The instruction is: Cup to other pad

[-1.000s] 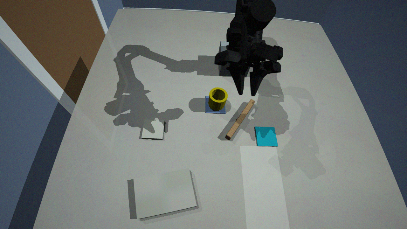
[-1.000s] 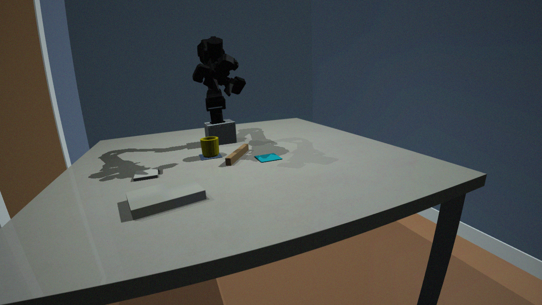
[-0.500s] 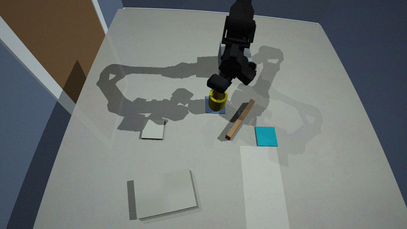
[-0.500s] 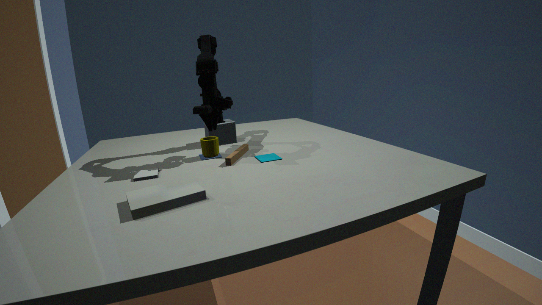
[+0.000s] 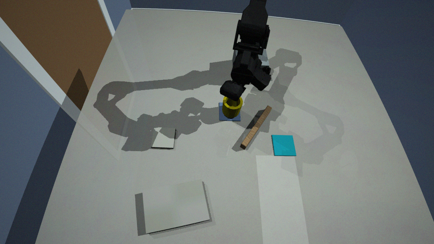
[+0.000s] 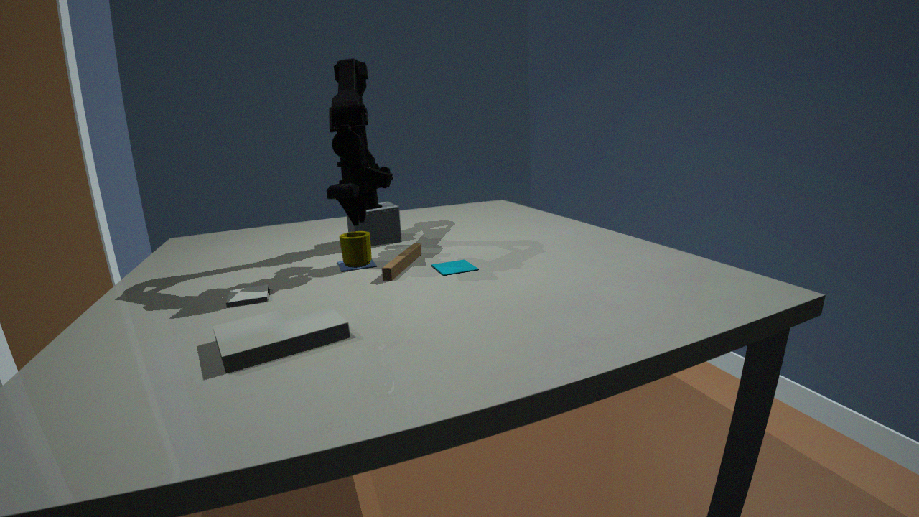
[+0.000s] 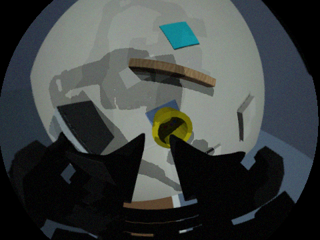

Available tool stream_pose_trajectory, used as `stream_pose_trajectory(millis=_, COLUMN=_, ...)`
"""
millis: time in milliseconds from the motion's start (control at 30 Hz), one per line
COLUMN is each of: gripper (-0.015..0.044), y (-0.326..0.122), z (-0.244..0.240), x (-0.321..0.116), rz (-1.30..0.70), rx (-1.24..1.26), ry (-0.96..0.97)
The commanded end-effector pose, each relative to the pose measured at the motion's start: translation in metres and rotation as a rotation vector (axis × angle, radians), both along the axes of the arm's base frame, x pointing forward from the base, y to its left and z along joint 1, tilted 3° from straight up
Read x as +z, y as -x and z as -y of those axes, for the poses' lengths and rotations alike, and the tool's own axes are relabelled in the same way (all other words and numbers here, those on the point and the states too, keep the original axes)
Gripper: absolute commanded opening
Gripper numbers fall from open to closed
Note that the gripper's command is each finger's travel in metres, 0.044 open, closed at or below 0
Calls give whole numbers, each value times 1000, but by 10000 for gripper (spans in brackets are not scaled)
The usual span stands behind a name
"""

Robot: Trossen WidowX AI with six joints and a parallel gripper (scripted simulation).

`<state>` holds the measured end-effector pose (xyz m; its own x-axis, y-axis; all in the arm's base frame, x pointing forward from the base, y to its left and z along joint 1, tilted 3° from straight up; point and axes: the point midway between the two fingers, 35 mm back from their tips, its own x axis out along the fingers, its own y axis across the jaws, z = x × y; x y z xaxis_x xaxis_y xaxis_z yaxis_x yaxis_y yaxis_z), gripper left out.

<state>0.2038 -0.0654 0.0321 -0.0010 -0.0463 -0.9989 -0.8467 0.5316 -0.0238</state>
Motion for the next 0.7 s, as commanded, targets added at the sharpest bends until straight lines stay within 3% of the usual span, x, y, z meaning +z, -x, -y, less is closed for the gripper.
stream_pose_trajectory(millis=0, gripper=167, y=1, z=1, x=-8, rz=-8, rx=6, ry=2)
stream_pose_trajectory(millis=667, gripper=167, y=1, z=3, x=-41, rz=-8, rx=6, ry=3)
